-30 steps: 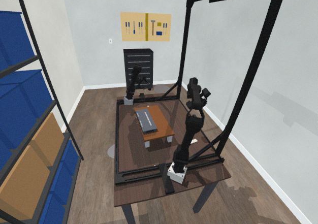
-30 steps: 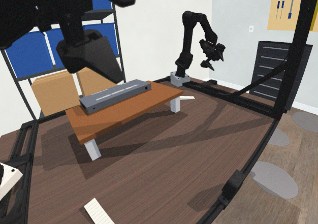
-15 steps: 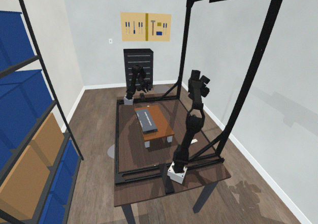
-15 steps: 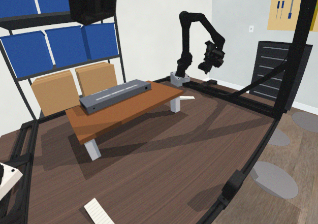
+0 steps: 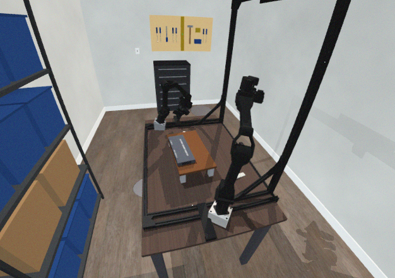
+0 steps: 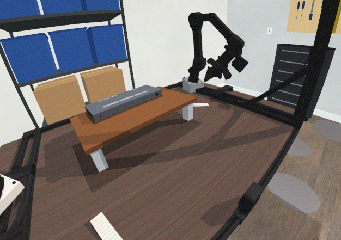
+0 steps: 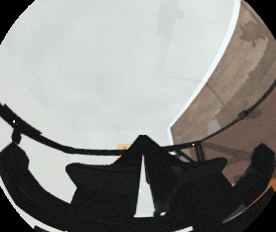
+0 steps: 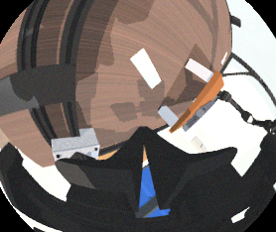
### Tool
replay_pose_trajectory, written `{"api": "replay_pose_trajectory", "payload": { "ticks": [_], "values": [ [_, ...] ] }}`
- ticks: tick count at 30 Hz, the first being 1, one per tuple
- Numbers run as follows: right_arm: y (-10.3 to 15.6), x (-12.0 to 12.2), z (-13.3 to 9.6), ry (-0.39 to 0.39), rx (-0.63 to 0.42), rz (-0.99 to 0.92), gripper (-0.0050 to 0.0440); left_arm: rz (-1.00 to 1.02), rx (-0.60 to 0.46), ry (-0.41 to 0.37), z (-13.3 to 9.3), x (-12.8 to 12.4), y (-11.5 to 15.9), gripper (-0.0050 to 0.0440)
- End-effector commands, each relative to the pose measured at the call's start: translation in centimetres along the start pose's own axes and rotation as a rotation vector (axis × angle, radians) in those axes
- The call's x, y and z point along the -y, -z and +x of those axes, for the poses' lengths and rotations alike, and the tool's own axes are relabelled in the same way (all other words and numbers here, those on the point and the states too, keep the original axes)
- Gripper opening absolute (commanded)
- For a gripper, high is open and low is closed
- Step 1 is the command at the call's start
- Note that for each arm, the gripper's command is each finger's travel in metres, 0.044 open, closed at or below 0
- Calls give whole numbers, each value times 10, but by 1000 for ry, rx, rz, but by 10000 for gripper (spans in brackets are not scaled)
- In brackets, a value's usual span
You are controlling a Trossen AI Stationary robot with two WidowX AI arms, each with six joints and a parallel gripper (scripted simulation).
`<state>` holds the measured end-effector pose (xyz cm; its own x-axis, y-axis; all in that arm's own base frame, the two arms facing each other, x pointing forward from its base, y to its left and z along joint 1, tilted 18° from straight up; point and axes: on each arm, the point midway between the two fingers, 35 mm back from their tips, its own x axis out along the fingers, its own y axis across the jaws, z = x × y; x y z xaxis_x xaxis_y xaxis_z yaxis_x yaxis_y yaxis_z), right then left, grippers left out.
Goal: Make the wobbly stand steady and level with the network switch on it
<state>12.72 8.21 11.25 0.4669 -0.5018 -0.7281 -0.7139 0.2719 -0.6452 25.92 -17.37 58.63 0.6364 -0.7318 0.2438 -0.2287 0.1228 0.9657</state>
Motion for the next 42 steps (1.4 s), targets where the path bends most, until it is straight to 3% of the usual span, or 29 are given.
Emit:
{"api": "replay_pose_trajectory", "payload": {
  "ticks": [1, 3, 5, 9, 10, 14, 20, 21, 26, 27, 32, 37, 42],
  "values": [
    [16, 15, 21, -190, -122, 164, 0, -122, -46, -207, -8, -58, 4, 0],
    [25, 20, 29, -276, -172, 264, 0, -196, -46, -311, -16, -85, 4, 0],
    [25, 20, 29, -371, -224, 349, 0, -196, -46, -311, -16, -85, 4, 0],
    [25, 20, 29, -379, -227, 356, 0, -196, -46, -311, -16, -85, 4, 0],
    [28, 20, 29, -340, -221, 370, 0, -195, -37, -324, -23, -90, 1, 0],
    [45, 31, 41, -560, -304, 638, 0, -340, -1, -526, -44, -139, -2, 0],
    [73, 55, 54, -762, -317, 1010, 0, -559, 145, -824, -90, -204, -12, 0],
    [73, 55, 54, -800, -314, 1067, 0, -559, 145, -824, -90, -204, -12, 0],
    [73, 55, 54, -813, -313, 1084, 0, -559, 145, -824, -90, -204, -12, 0],
    [76, 56, 54, -774, -323, 1097, 0, -559, 158, -838, -100, -206, -17, 0],
    [101, 76, 61, -889, -255, 1422, 0, -735, 374, -1065, -148, -249, -28, 0],
    [137, 98, 64, -907, -130, 1753, 0, -878, 645, -1235, -203, -279, -42, 0],
    [137, 98, 64, -907, -130, 1753, 0, -889, 671, -1250, -203, -279, -42, 0]
  ]
}}
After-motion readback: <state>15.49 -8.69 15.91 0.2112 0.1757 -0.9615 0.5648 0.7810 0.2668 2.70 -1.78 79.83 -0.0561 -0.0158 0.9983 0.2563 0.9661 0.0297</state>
